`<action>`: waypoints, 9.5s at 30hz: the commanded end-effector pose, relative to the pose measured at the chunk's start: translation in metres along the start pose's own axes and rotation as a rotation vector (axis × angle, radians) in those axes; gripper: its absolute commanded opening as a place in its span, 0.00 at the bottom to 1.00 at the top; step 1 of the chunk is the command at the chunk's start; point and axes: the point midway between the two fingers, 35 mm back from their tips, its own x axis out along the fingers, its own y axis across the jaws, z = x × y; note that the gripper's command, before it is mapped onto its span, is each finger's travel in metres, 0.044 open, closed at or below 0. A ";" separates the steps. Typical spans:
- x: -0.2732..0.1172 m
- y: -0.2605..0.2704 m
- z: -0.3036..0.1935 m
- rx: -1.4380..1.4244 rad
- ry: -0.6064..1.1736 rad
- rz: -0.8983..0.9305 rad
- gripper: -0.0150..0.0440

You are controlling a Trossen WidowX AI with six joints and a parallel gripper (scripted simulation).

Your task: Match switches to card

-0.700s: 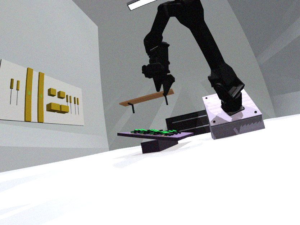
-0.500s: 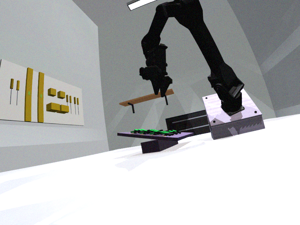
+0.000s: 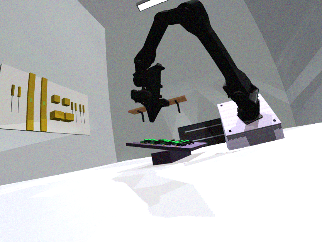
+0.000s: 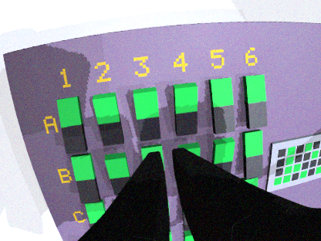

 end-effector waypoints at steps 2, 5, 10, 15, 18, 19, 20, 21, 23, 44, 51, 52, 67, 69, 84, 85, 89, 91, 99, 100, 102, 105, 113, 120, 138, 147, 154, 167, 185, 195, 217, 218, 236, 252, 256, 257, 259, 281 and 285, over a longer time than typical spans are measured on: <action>0.024 0.003 0.003 0.012 0.014 0.010 0.25; 0.038 0.004 0.003 0.007 0.024 0.010 0.25; 0.038 0.004 0.003 0.007 0.024 0.010 0.25; 0.043 0.004 0.003 0.007 0.024 0.010 0.25; 0.048 0.004 0.003 0.007 0.024 0.010 0.25; 0.048 0.004 0.003 0.007 0.024 0.010 0.25; 0.048 0.004 0.003 0.007 0.024 0.010 0.25; 0.048 0.004 0.003 0.007 0.024 0.010 0.25; 0.050 0.004 0.003 0.007 0.024 0.010 0.25; 0.062 0.004 0.003 0.007 0.024 0.011 0.25; 0.062 0.004 0.003 0.007 0.024 0.011 0.25; 0.062 0.004 0.003 0.007 0.024 0.011 0.25; 0.062 0.004 0.003 0.007 0.024 0.011 0.25; 0.063 0.004 0.003 0.007 0.024 0.011 0.25; 0.065 0.004 0.003 0.007 0.024 0.011 0.25; 0.065 0.004 0.003 0.007 0.024 0.011 0.25; 0.065 0.004 0.003 0.007 0.024 0.011 0.25; 0.065 0.004 0.003 0.007 0.024 0.011 0.25; 0.067 0.004 0.003 0.007 0.024 0.011 0.25; 0.067 0.004 0.003 0.007 0.024 0.011 0.25; 0.067 0.004 0.003 0.007 0.024 0.011 0.25; 0.067 0.004 0.003 0.007 0.024 0.011 0.25; 0.068 0.005 0.003 0.007 0.024 0.011 0.25; 0.006 0.003 0.002 0.008 0.000 0.008 0.25; 0.011 -0.069 -0.017 0.008 -0.007 0.004 0.25; 0.038 -0.068 -0.018 0.007 -0.028 0.006 0.25; 0.047 -0.068 -0.018 0.007 -0.028 0.007 0.25; 0.060 -0.068 -0.018 0.007 -0.028 0.007 0.25; 0.062 -0.068 -0.018 0.007 -0.028 0.007 0.25; 0.062 -0.068 -0.018 0.007 -0.028 0.007 0.25; 0.064 -0.067 -0.018 0.007 -0.028 0.007 0.25; 0.064 -0.067 -0.018 0.007 -0.028 0.007 0.25; 0.067 -0.067 -0.018 0.007 -0.028 0.007 0.25; 0.069 -0.067 -0.018 0.007 -0.028 0.007 0.25; 0.028 -0.070 -0.016 0.005 -0.012 0.000 0.25; 0.014 -0.069 -0.016 0.007 -0.006 0.002 0.25; 0.003 -0.069 -0.017 0.008 -0.001 0.005 0.25; 0.035 -0.020 -0.037 0.009 0.024 0.008 0.25; 0.038 -0.020 -0.037 0.009 0.026 0.009 0.25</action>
